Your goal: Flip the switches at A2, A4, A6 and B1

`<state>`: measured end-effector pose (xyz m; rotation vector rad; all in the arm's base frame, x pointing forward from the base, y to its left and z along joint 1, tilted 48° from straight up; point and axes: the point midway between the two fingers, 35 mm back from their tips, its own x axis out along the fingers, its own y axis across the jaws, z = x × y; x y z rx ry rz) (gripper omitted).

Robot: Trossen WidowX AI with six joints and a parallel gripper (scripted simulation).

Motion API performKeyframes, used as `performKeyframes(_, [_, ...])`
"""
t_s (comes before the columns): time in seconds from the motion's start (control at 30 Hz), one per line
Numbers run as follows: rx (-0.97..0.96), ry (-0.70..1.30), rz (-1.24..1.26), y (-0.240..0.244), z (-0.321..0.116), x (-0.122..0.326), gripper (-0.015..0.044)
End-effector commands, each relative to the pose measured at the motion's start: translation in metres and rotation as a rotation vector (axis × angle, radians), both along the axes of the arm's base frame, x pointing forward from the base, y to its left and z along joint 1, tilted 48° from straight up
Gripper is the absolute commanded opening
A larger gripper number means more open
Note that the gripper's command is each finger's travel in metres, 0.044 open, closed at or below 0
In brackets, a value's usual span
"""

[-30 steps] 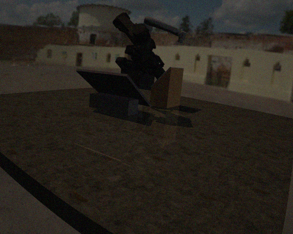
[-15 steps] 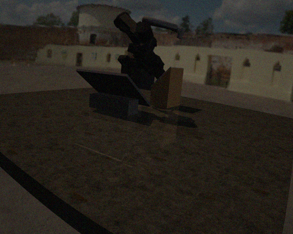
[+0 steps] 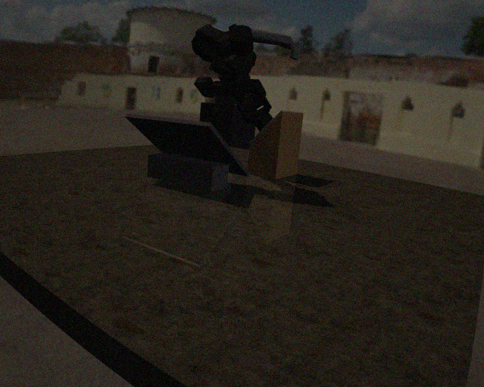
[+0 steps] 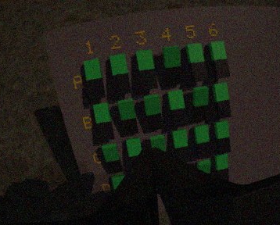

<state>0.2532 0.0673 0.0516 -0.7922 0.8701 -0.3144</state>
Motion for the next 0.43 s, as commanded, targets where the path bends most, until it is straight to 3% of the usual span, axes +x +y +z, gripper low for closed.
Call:
performKeyframes(0.0, [-0.006, 0.005, -0.001, -0.0229, 0.012, -0.0126, 0.0])
performKeyframes(0.4, [-0.006, 0.005, -0.001, -0.0241, 0.0126, -0.0133, 0.0])
